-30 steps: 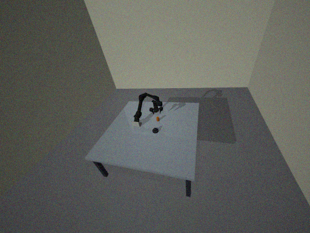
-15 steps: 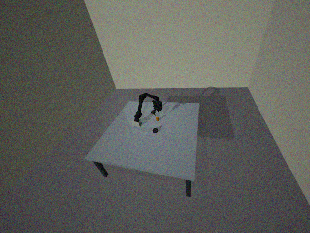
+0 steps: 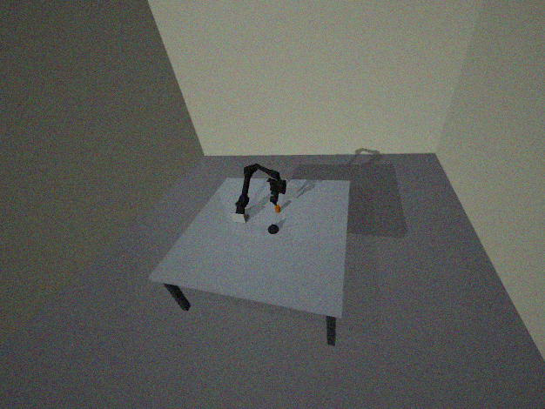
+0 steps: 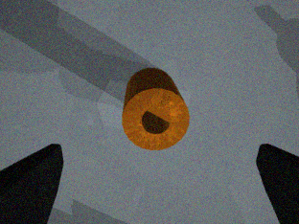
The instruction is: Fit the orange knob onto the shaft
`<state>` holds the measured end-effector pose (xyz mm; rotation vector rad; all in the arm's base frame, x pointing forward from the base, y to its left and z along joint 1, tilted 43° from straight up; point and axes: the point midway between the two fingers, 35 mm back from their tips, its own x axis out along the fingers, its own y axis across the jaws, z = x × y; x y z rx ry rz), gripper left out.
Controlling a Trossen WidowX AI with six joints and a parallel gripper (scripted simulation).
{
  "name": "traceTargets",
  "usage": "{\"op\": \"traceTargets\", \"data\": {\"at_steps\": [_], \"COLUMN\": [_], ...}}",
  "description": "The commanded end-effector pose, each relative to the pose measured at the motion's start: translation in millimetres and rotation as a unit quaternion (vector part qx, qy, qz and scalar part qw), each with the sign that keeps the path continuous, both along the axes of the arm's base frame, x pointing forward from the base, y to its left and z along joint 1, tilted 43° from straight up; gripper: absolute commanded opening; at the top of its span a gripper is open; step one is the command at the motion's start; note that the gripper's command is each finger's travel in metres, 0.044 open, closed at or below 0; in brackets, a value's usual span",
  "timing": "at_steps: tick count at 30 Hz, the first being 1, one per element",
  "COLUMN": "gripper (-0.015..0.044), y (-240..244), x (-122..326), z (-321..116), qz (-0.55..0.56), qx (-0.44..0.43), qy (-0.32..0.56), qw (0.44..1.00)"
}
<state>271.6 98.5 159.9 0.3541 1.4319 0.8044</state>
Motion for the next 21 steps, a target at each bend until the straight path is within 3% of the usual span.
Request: {"op": "traceTargets", "data": {"at_steps": [1,21], "gripper": [0.0440,0.0440], "y": [8.4,31.0], "x": [-3.7,-4.3], "z": [-9.8,-34.4], "qz": [0.001,0.001], "qx": [0.002,0.002], "qy": [0.006,0.005], "qw": [1.000,1.000]}}
